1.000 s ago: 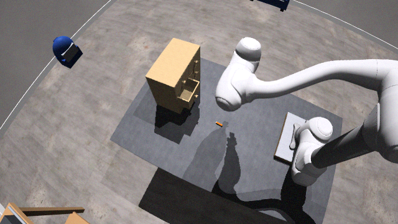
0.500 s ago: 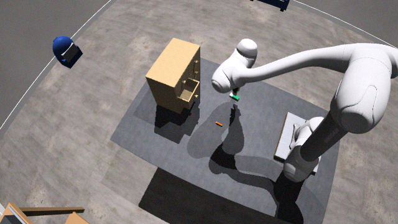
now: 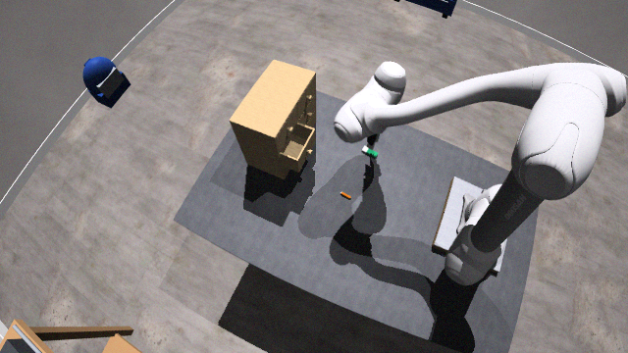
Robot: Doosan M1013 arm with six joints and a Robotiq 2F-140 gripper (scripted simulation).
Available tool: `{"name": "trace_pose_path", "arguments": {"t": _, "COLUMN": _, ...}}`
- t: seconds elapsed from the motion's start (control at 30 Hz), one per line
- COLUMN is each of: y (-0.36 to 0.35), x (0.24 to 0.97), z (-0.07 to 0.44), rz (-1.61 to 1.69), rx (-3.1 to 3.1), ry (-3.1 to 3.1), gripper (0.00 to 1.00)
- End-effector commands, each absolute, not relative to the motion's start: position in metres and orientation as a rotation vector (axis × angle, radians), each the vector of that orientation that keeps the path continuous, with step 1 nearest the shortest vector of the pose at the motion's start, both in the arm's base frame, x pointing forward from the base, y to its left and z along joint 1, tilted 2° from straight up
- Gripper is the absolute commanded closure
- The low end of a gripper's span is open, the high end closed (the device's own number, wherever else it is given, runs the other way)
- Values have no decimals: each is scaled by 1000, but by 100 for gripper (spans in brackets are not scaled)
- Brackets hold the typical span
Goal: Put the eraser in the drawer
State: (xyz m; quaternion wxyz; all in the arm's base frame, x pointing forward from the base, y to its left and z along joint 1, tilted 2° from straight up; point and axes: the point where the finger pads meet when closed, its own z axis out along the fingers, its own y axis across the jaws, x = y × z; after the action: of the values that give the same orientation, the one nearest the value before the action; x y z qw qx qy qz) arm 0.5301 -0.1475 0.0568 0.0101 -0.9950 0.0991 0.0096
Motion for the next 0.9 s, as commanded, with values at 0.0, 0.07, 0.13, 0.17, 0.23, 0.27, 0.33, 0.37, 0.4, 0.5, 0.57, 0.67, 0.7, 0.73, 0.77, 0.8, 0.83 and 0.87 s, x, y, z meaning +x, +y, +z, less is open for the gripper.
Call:
{"name": "trace_pose_path", "arguments": {"t": 0.0, "y": -148, "x": 530, "z": 57, "rz": 30, "rx": -3106, "ry": 309, "gripper": 77}}
{"name": "trace_pose_path", "arguments": {"t": 0.07, "y": -148, "x": 530, "z": 57, "rz": 30, "rx": -3106, "ry": 309, "gripper": 77}}
{"name": "trace_pose_path", "arguments": {"t": 0.13, "y": -148, "x": 530, "z": 57, "rz": 30, "rx": -3106, "ry": 309, "gripper": 77}}
{"name": "trace_pose_path", "arguments": {"t": 0.17, "y": -148, "x": 530, "z": 57, "rz": 30, "rx": -3106, "ry": 309, "gripper": 77}}
{"name": "trace_pose_path", "arguments": {"t": 0.23, "y": -148, "x": 530, "z": 57, "rz": 30, "rx": -3106, "ry": 309, "gripper": 77}}
{"name": "trace_pose_path", "arguments": {"t": 0.27, "y": -148, "x": 530, "z": 57, "rz": 30, "rx": -3106, "ry": 309, "gripper": 77}}
{"name": "trace_pose_path", "arguments": {"t": 0.33, "y": -148, "x": 530, "z": 56, "rz": 30, "rx": -3106, "ry": 309, "gripper": 77}}
{"name": "trace_pose_path", "arguments": {"t": 0.37, "y": -147, "x": 530, "z": 56, "rz": 30, "rx": -3106, "ry": 309, "gripper": 77}}
{"name": "trace_pose_path", "arguments": {"t": 0.4, "y": -147, "x": 530, "z": 55, "rz": 30, "rx": -3106, "ry": 309, "gripper": 77}}
{"name": "trace_pose_path", "arguments": {"t": 0.5, "y": -147, "x": 530, "z": 51, "rz": 30, "rx": -3106, "ry": 309, "gripper": 77}}
{"name": "trace_pose_path", "arguments": {"t": 0.57, "y": -147, "x": 530, "z": 48, "rz": 30, "rx": -3106, "ry": 309, "gripper": 77}}
{"name": "trace_pose_path", "arguments": {"t": 0.67, "y": -147, "x": 530, "z": 41, "rz": 30, "rx": -3106, "ry": 309, "gripper": 77}}
{"name": "trace_pose_path", "arguments": {"t": 0.7, "y": -147, "x": 530, "z": 41, "rz": 30, "rx": -3106, "ry": 309, "gripper": 77}}
{"name": "trace_pose_path", "arguments": {"t": 0.73, "y": -147, "x": 530, "z": 41, "rz": 30, "rx": -3106, "ry": 309, "gripper": 77}}
{"name": "trace_pose_path", "arguments": {"t": 0.77, "y": -147, "x": 530, "z": 38, "rz": 30, "rx": -3106, "ry": 309, "gripper": 77}}
{"name": "trace_pose_path", "arguments": {"t": 0.8, "y": -147, "x": 530, "z": 36, "rz": 30, "rx": -3106, "ry": 309, "gripper": 77}}
{"name": "trace_pose_path", "arguments": {"t": 0.83, "y": -147, "x": 530, "z": 33, "rz": 30, "rx": -3106, "ry": 309, "gripper": 77}}
{"name": "trace_pose_path", "arguments": {"t": 0.87, "y": -147, "x": 530, "z": 30, "rz": 30, "rx": -3106, "ry": 309, "gripper": 77}}
